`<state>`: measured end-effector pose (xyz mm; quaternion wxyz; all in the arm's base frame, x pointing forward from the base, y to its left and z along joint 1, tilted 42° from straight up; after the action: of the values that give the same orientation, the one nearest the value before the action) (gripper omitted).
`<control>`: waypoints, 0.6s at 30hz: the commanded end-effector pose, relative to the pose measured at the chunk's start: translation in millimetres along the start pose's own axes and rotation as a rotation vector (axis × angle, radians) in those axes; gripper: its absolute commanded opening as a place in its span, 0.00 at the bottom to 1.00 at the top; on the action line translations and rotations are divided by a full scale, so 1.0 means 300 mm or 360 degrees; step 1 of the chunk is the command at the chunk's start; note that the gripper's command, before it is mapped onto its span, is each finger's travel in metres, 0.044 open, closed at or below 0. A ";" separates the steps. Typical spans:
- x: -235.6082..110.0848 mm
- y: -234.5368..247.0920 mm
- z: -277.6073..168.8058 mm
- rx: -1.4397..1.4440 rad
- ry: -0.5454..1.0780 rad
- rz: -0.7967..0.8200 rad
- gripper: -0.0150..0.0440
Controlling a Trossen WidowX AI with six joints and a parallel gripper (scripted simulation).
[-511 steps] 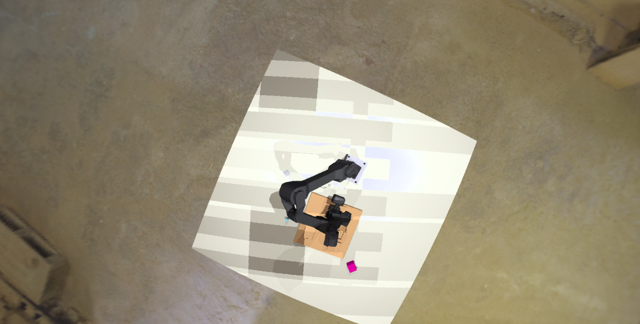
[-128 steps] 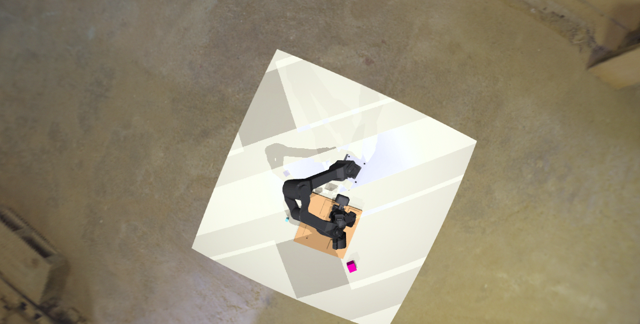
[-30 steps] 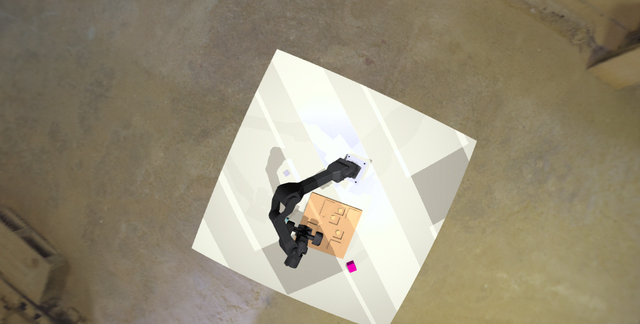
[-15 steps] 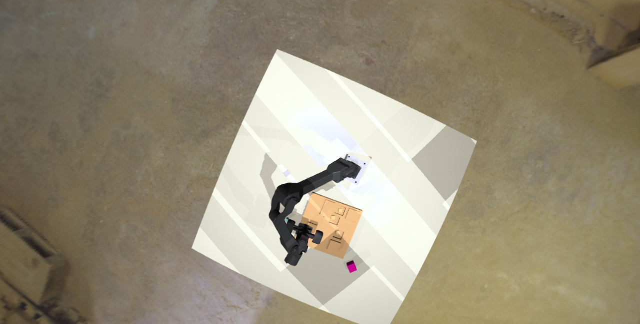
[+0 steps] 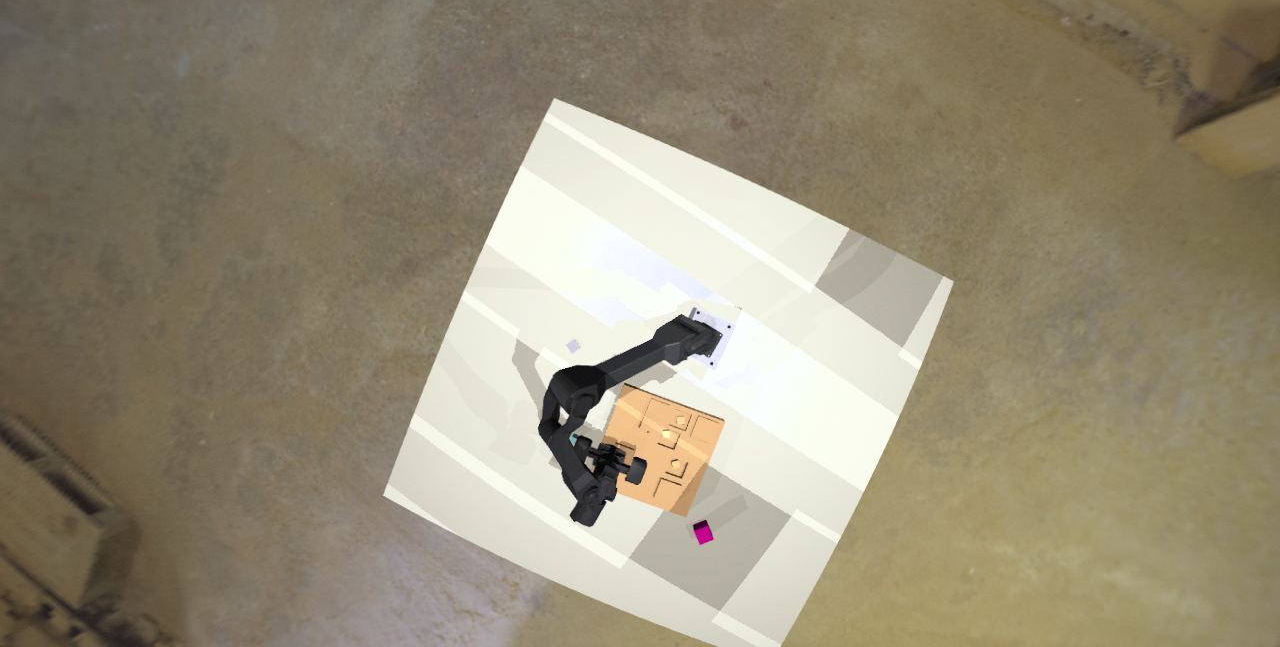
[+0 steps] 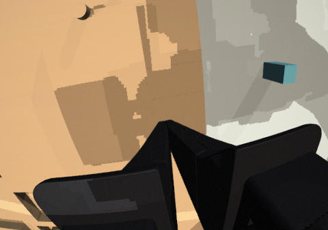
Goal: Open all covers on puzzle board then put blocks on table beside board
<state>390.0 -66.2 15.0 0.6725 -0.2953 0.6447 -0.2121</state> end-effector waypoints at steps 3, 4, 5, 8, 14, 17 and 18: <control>0.005 0.021 -0.009 -0.0006 0.0003 -0.0006 0.25; 0.005 0.025 -0.011 -0.0006 0.0003 -0.0006 0.25; 0.006 0.029 -0.012 -0.0006 0.0003 -0.0006 0.25; 0.007 0.041 -0.016 -0.0006 0.0003 -0.0006 0.25; 0.008 0.060 -0.023 -0.0007 0.0003 -0.0005 0.25; 0.008 0.068 -0.023 -0.0007 0.0003 -0.0005 0.25; 0.008 0.072 -0.024 -0.0007 0.0003 -0.0005 0.25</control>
<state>382.7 -54.7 2.4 0.6716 -0.2983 0.6444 -0.2115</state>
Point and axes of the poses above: the point midway between the two fingers, 35 mm back from their tips, its own x axis out along the fingers, its own y axis across the jaws, z = x × y, the point moved 2 cm from there along -x, back along the fingers, and after that the axes turned 2 degrees about x, right-handed, at the moved point
